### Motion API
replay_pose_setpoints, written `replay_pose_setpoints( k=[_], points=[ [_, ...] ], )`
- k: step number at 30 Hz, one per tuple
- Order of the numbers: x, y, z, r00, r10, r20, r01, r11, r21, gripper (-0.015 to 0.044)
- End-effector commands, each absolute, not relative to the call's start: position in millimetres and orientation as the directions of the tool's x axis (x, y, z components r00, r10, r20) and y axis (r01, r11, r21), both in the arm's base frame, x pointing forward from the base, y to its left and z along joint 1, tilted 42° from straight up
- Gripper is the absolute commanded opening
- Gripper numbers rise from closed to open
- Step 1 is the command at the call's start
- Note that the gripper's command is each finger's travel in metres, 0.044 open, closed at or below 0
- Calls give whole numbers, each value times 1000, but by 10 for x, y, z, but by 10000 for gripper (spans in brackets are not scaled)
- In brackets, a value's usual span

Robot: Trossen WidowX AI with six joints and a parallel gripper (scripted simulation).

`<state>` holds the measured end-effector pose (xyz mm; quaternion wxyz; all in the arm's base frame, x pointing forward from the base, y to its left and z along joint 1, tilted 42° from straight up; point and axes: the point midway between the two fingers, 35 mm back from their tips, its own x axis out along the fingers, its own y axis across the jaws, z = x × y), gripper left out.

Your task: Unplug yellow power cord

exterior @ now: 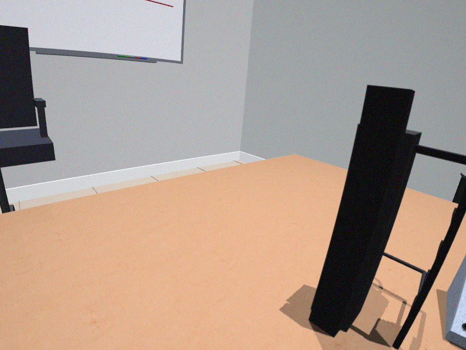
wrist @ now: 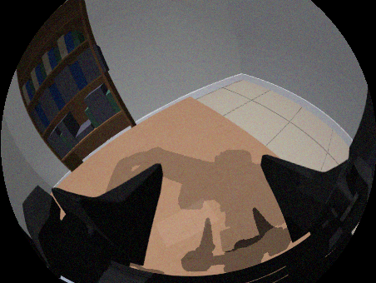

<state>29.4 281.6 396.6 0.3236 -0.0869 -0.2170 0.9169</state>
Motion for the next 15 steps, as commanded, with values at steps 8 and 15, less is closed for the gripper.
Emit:
replay_pose_setpoints(
  k=[8,15],
  points=[
    [1037,2939,3645,-586,802,-118,-776,-597,-204,190],
    [2103,2743,3146,-279,921,-271,-958,-248,144,160]
  ],
)
